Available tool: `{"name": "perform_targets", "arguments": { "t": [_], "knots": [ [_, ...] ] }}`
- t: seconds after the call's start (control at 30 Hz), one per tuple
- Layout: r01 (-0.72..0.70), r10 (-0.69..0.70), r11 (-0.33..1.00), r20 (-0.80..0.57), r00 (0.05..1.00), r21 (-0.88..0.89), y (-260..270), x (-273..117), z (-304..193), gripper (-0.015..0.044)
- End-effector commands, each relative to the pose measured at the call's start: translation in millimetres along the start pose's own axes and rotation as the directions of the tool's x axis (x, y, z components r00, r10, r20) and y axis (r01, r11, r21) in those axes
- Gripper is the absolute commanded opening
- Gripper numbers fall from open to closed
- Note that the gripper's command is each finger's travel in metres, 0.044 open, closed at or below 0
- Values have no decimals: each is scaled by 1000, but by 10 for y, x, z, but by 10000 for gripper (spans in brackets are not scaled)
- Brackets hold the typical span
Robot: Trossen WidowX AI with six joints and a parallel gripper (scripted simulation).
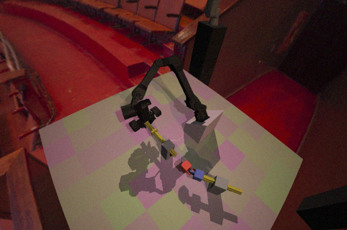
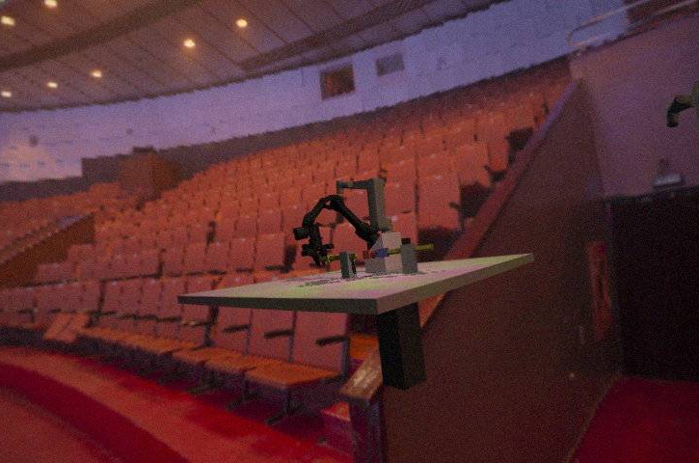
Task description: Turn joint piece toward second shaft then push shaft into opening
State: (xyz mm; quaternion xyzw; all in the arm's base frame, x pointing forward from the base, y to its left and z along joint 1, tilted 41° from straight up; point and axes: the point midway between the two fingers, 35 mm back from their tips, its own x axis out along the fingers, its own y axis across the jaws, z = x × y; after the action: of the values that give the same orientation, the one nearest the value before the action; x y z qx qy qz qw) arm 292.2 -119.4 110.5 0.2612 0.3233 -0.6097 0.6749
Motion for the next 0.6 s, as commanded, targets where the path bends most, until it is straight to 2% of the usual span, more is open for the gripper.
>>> {"name": "perform_targets", "arguments": {
  "t": [0.0,0.37,0.43,0.57],
  "knots": [
    [0,0,1000,-2,1000,-6,1,5,-5,102],
    [0,0,1000,-2,1000,-6,1,5,-5,102],
    [0,0,1000,-2,1000,-6,1,5,-5,67],
    [0,0,1000,-2,1000,-6,1,5,-5,67]
  ]
}}
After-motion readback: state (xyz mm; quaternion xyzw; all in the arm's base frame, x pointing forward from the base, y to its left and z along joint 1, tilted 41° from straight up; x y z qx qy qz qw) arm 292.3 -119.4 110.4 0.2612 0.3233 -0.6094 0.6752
